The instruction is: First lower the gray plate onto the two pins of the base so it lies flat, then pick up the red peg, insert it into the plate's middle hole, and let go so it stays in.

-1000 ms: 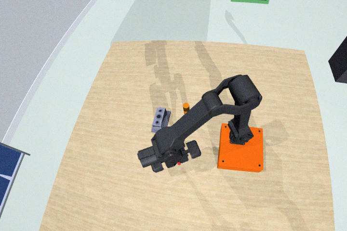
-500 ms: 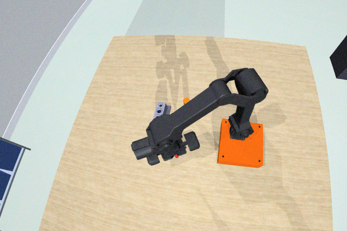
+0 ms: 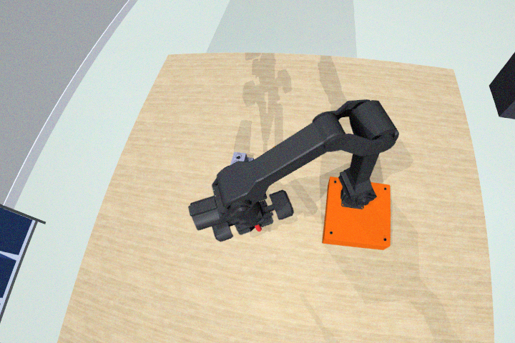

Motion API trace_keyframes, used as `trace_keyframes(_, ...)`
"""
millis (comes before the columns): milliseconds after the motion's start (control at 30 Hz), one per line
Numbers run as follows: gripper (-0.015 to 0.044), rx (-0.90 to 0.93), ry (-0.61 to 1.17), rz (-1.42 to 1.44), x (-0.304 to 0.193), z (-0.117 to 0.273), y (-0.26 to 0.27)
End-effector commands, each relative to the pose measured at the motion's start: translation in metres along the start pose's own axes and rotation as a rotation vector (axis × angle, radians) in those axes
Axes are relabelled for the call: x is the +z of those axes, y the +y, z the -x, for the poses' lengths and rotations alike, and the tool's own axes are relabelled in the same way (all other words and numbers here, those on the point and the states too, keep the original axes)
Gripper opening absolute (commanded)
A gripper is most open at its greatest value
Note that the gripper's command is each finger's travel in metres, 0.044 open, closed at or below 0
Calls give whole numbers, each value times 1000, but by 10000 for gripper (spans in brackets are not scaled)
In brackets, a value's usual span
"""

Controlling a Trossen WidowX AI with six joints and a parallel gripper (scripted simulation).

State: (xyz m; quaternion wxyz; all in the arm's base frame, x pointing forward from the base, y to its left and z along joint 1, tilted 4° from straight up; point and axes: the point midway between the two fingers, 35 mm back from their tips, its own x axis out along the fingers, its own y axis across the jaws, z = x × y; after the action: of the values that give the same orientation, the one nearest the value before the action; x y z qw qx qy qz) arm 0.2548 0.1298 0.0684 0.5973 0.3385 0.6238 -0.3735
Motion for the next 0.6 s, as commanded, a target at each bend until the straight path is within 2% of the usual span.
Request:
trace_keyframes(0, 0, -1, -5, 1, 11, 0, 4)
trace_keyframes(567, 0, 10, -12, 1, 58, 4, 16)
